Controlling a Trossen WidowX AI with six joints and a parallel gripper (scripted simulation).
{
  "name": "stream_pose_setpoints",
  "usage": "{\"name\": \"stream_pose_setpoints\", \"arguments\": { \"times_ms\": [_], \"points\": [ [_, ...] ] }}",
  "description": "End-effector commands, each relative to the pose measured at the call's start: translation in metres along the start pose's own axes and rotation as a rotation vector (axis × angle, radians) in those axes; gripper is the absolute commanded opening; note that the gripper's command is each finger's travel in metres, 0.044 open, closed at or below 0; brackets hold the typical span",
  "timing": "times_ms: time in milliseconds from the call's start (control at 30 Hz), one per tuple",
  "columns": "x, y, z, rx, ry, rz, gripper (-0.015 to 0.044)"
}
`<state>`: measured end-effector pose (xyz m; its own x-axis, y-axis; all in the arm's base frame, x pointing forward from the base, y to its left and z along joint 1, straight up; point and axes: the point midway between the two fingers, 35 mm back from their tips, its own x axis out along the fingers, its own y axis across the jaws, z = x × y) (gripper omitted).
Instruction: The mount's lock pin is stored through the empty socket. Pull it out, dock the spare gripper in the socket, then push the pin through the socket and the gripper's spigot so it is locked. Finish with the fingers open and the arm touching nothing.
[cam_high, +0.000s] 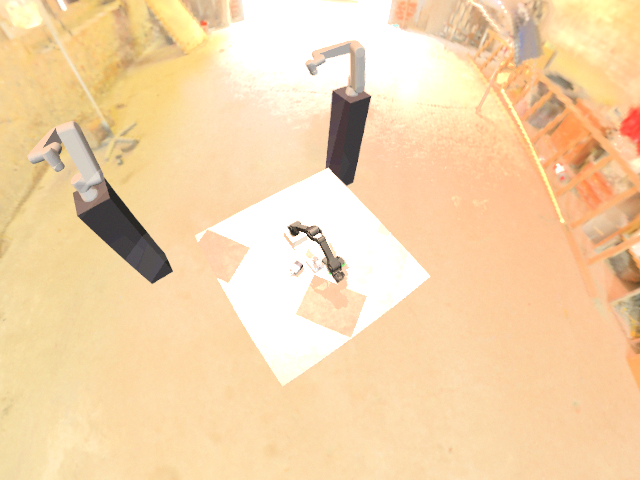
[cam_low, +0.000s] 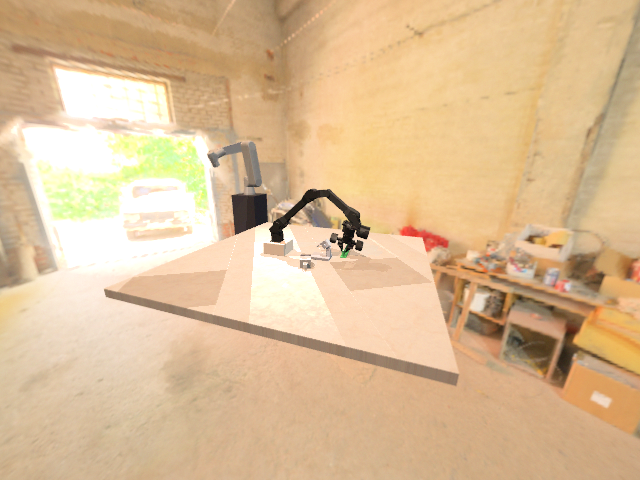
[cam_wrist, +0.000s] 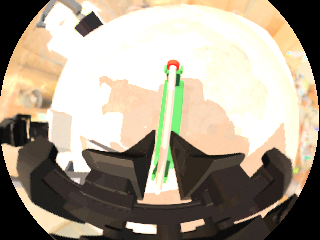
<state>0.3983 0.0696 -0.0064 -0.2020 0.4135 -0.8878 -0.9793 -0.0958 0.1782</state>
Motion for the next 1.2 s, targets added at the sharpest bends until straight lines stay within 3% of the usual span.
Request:
{"name": "stream_pose_setpoints", "arguments": {
  "times_ms": [0,333,1167],
  "points": [
    [0.000,0.000,0.000,-0.001,0.000,-0.001,0.0184],
    [-0.011,0.004,0.005,0.003,-0.001,0.007,0.0440],
    [-0.031,0.029,0.017,0.047,-0.009,0.103,0.0440]
  ]
}}
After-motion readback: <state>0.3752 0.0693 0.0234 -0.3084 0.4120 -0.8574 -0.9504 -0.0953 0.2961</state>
